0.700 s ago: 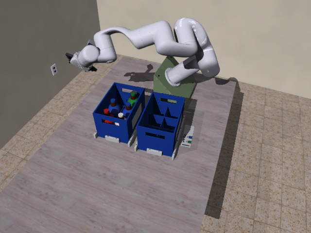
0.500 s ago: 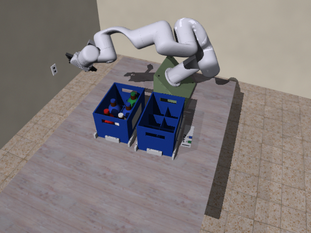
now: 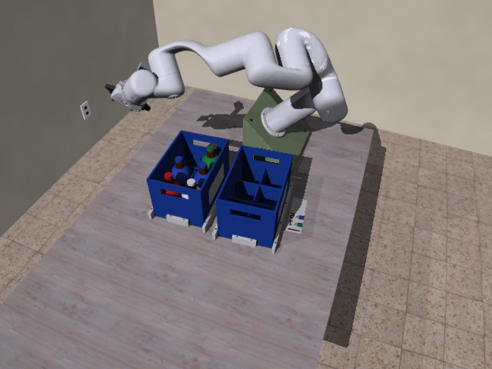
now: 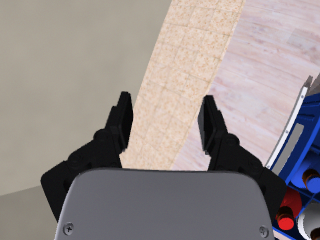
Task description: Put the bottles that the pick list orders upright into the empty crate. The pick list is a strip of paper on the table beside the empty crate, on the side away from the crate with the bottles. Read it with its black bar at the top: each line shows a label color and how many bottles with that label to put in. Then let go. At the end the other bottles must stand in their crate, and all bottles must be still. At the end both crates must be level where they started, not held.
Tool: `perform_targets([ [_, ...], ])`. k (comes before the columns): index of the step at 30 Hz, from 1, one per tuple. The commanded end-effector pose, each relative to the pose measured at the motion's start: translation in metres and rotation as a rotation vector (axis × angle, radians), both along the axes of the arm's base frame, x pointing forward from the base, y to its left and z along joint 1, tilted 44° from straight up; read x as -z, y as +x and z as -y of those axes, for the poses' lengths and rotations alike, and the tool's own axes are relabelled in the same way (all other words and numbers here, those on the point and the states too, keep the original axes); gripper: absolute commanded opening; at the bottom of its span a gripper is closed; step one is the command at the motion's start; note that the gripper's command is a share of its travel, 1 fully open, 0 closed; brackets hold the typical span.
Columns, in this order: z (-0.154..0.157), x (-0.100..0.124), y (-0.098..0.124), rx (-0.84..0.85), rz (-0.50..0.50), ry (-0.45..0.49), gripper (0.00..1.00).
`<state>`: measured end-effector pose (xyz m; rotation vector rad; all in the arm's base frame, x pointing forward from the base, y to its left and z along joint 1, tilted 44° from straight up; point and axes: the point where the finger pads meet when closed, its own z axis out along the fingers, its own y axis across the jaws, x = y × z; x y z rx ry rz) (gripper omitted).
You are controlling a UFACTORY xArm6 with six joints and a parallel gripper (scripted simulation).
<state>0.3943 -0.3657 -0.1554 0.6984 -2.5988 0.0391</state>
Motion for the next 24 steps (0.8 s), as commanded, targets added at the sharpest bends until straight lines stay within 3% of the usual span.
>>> perform_targets([
  [1,0.016,-0.016,0.004,0.002,0.006,-0.005,0.65],
  [8,0.035,-0.036,0.008,0.002,0.006,-0.005,0.65],
  [10,0.029,-0.044,0.009,-0.045,0.020,0.038,0.65],
  [18,0.019,-0.064,0.020,-0.045,0.020,0.039,0.65],
  [20,0.014,-0.073,0.023,-0.092,0.029,0.086,0.65],
  [24,0.005,-0.090,0.028,-0.096,0.030,0.090,0.65],
])
